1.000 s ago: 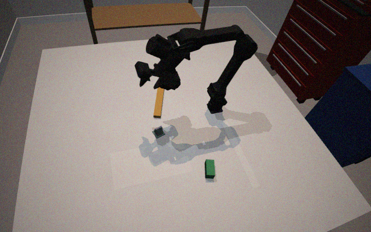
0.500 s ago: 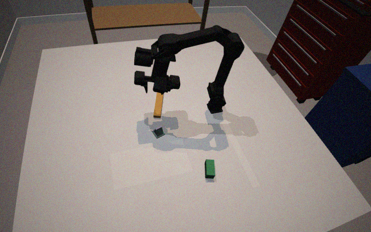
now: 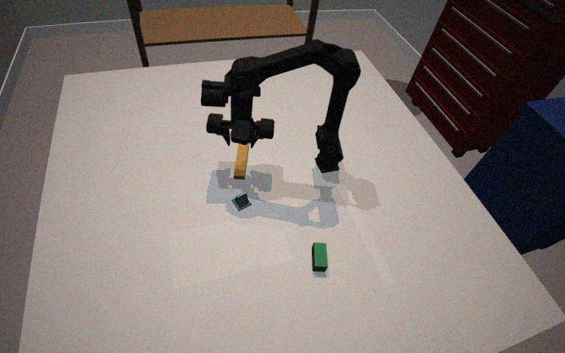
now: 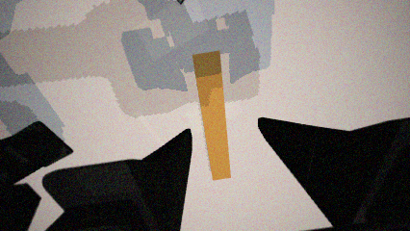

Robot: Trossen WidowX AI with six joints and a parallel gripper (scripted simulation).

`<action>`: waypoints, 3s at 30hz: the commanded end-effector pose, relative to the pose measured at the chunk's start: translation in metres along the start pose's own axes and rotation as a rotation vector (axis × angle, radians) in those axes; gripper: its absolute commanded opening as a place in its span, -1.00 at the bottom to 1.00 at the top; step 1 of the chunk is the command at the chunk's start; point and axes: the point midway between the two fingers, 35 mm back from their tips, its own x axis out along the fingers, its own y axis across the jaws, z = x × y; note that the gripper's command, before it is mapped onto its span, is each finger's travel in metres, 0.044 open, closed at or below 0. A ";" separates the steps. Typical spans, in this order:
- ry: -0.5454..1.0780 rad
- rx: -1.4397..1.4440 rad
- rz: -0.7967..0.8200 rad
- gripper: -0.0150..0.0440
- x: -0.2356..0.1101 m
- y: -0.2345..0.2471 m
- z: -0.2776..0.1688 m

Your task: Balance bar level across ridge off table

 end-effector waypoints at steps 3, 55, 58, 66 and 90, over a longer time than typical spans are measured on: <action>-0.004 0.009 0.017 0.58 0.033 0.004 0.000; 0.000 0.002 0.017 -0.27 0.063 0.004 0.000; -0.001 0.002 0.017 -0.49 0.058 0.003 0.000; -0.001 0.004 0.016 -0.49 0.038 0.001 0.000; -0.004 0.009 0.017 -0.49 -0.024 0.002 0.000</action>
